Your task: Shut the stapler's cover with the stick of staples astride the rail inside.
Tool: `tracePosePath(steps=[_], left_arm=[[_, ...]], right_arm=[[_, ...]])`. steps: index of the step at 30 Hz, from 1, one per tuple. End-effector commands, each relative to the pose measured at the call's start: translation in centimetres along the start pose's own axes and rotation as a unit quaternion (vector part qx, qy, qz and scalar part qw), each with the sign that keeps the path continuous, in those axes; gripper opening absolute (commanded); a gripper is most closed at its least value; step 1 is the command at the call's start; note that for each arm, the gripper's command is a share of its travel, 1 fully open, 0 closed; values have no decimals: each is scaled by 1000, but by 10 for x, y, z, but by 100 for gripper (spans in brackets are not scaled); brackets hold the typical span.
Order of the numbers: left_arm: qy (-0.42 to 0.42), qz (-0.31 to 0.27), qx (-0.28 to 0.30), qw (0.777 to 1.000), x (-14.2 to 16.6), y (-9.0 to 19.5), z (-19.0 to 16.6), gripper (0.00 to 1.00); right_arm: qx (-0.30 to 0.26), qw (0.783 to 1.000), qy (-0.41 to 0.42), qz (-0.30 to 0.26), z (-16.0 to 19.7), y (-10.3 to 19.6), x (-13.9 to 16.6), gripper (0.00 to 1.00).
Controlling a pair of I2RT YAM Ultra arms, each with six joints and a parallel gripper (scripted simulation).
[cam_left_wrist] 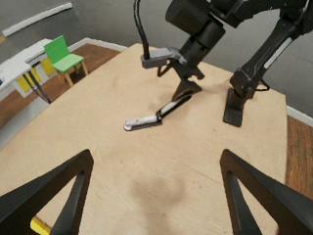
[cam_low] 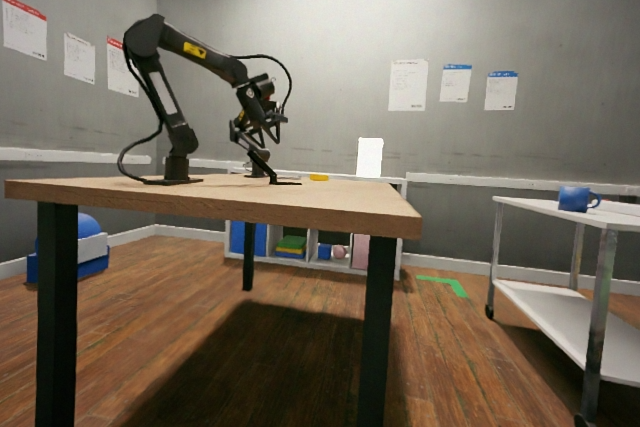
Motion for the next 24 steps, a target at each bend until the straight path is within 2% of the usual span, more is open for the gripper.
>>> tracePosePath(steps=[1,4,6,13,24], left_arm=[[-5,4,9,1000,6,1,-3,100],[-5,4,9,1000,6,1,-3,100],[-5,4,9,1000,6,1,-3,100],[-5,4,9,1000,6,1,-3,100],[-5,4,9,1000,6,1,-3,100]], right_arm=[[0,1000,0,5,5,40,16,100],[3,1000,0,-3,5,60,21,100],[3,1000,0,-3,5,60,21,100],[12,1000,-2,-29,5,90,24,100],[15,999,-2,-40,3,92,20,100]])
Point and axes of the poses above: on each arm, the point where the finger pads meet when closed, its own y axis back along the fingers, its own z axis across the jaws, x = y × z, the point moved 5 cm from there along y, back along the fingers, and after that the axes turned 8 degrees about y, right-handed, at the moved point
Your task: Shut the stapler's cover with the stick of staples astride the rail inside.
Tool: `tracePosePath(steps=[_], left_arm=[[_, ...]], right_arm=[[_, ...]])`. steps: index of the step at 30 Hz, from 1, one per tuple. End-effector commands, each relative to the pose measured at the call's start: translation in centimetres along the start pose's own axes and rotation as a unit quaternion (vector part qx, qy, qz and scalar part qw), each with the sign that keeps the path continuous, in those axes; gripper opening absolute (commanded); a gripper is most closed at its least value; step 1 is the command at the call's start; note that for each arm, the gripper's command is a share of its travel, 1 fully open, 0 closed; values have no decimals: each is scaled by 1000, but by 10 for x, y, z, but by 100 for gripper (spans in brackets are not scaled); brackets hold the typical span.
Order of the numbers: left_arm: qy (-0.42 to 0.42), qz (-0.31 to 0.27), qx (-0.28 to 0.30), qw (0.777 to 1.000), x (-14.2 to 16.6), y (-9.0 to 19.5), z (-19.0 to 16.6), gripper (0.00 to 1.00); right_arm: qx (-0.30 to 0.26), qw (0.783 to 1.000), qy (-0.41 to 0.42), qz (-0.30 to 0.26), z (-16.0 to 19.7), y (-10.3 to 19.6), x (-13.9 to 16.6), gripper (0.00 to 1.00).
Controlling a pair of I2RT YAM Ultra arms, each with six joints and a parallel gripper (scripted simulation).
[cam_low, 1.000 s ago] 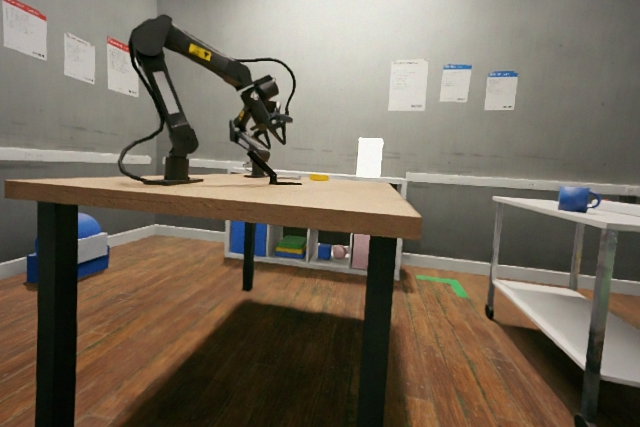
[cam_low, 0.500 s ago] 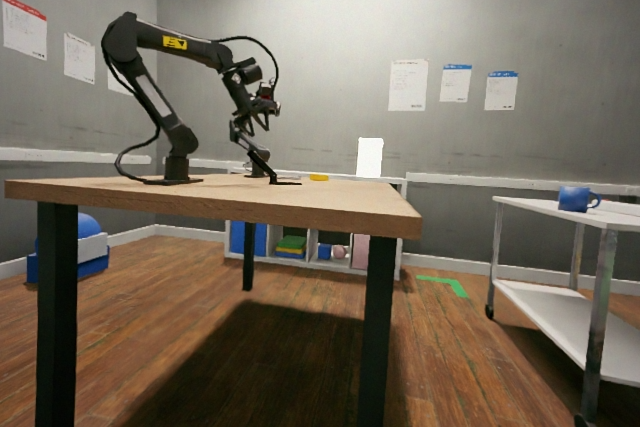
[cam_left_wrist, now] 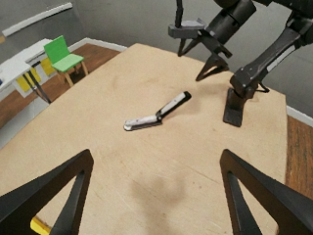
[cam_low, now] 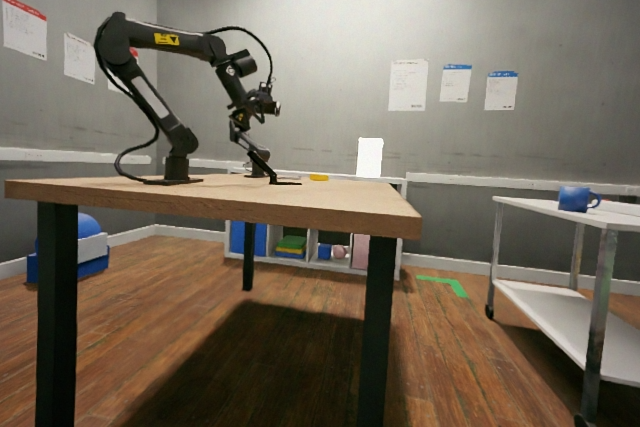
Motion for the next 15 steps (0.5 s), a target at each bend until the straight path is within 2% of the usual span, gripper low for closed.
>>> tracePosePath(steps=[1,7,11,12,15], left_arm=[[-5,4,9,1000,6,1,-3,100],[-5,4,9,1000,6,1,-3,100],[-5,4,9,1000,6,1,-3,100],[-5,4,9,1000,6,1,-3,100],[-5,4,9,1000,6,1,-3,100]], right_arm=[[1,1000,2,-6,1,7,-1,100],[1,1000,2,-6,1,7,-1,100],[-20,999,-31,26,6,3,4,55],[-25,998,-39,37,7,1,4,50],[-37,996,-53,63,10,-7,5,50]])
Point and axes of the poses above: on each arm, the point where the finger pads meet when closed, its own y axis back along the fingers, its own z axis across the jaws, x = y × z, the point moved 5 cm from there along y, back along the fingers, and after that the axes turned 8 degrees about y, right-handed, at the moved point
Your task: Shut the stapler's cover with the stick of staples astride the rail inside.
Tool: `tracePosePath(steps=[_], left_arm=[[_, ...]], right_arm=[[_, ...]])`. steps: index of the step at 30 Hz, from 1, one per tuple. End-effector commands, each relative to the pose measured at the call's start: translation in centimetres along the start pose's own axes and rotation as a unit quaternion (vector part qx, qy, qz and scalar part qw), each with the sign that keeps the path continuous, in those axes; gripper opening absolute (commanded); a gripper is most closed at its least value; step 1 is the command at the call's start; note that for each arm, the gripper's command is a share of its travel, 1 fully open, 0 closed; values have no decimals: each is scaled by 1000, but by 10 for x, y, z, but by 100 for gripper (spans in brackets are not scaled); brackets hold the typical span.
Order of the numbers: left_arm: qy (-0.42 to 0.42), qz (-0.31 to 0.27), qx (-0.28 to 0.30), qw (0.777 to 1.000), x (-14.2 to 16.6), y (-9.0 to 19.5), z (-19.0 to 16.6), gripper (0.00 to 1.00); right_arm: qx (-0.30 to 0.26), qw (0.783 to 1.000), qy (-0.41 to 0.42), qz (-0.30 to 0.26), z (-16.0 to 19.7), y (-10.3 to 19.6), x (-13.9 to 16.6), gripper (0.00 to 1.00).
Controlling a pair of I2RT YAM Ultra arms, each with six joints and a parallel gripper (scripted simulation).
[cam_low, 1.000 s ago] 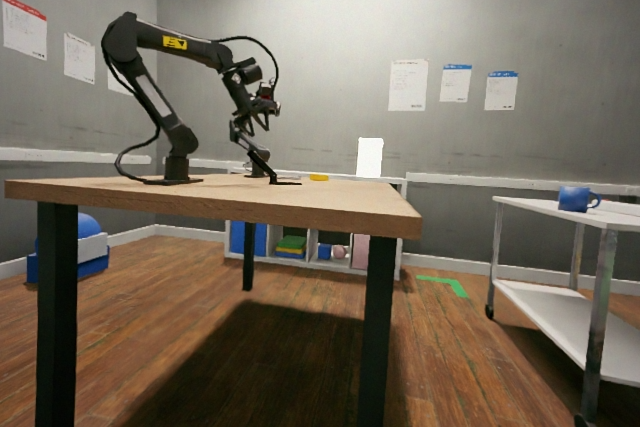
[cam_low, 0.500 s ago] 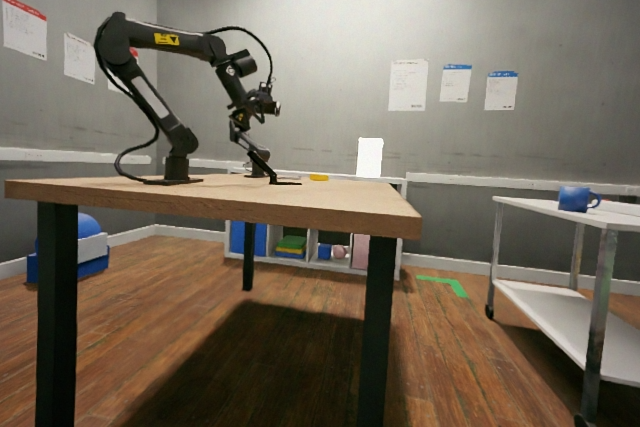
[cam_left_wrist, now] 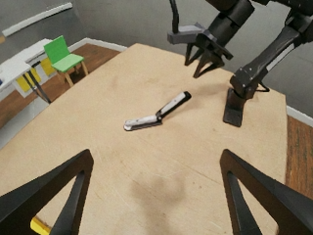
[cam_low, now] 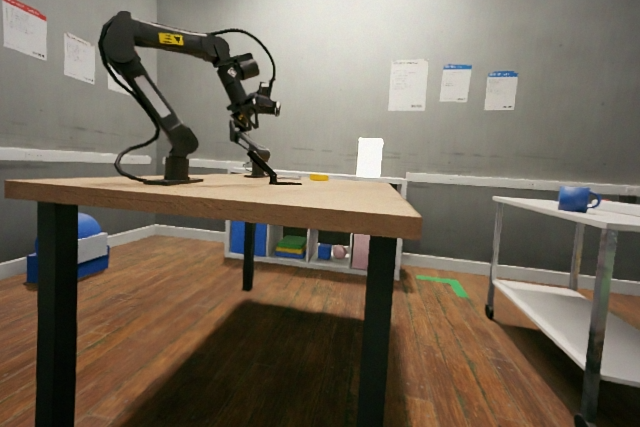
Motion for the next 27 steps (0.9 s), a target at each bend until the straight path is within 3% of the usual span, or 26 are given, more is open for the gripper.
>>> tracePosePath(steps=[1,11,27], left_arm=[[-5,4,9,1000,6,1,-3,100],[-5,4,9,1000,6,1,-3,100],[-5,4,9,1000,6,1,-3,100]], right_arm=[[-18,999,-21,26,4,-2,-1,50],[-53,988,-71,128,5,-37,-3,50],[-50,988,-67,132,5,-58,1,50]])
Point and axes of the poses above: on each arm, the point where the finger pads meet when closed, its own y axis back along the fingers, its own z axis across the jaws, x = y × z, the point moved 5 cm from there along y, back along the fingers, and after that the axes turned 8 degrees about y, right-handed, at the moved point
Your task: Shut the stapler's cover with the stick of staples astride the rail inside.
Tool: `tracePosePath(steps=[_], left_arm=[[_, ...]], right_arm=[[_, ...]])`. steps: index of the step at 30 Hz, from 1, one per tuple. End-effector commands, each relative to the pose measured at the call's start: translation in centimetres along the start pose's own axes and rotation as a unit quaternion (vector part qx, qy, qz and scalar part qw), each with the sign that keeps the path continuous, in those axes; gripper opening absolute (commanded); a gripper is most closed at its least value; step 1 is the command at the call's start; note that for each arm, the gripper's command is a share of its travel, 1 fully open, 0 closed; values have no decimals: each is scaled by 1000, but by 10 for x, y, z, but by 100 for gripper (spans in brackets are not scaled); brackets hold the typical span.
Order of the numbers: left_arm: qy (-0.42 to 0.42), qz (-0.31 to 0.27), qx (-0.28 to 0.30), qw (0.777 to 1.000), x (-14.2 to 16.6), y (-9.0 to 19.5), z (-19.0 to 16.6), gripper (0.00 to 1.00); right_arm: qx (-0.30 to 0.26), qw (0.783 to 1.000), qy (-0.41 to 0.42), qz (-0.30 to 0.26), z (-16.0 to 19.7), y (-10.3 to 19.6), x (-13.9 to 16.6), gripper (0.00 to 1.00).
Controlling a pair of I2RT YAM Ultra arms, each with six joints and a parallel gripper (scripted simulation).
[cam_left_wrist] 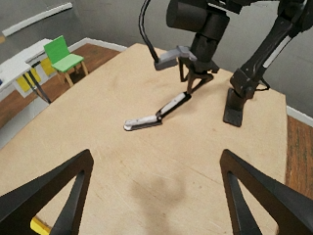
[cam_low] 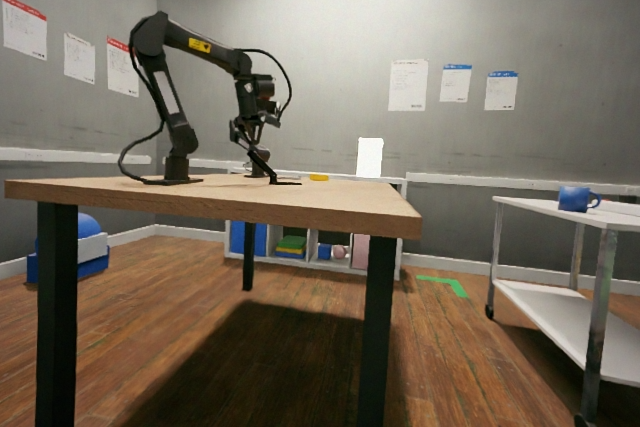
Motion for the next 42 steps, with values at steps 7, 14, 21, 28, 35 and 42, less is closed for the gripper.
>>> tracePosePath(steps=[7,14,21,28,35,42], left_arm=[[-5,4,9,1000,6,1,-3,100],[-5,4,9,1000,6,1,-3,100],[-5,4,9,1000,6,1,-3,100],[-5,4,9,1000,6,1,-3,100],[-5,4,9,1000,6,1,-3,100],[-5,4,9,1000,6,1,-3,100]], right_arm=[[-1,1000,-8,2,-2,-18,-2,50],[-1,1000,-8,2,-2,-27,-2,50],[-1,1000,-8,2,-2,-37,-2,50],[-1,1000,-8,2,-2,-45,-1,50],[-1,1000,-8,2,-2,-55,-1,50],[-1,1000,-8,0,-2,-56,-2,50]])
Point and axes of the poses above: on each arm, the point where the finger pads meet when closed, its own y axis back along the fingers, its own z axis across the jaws, x = y × z, the point moved 5 cm from there along y, back along the fingers, and after that the axes turned 8 degrees about y, right-handed, at the moved point
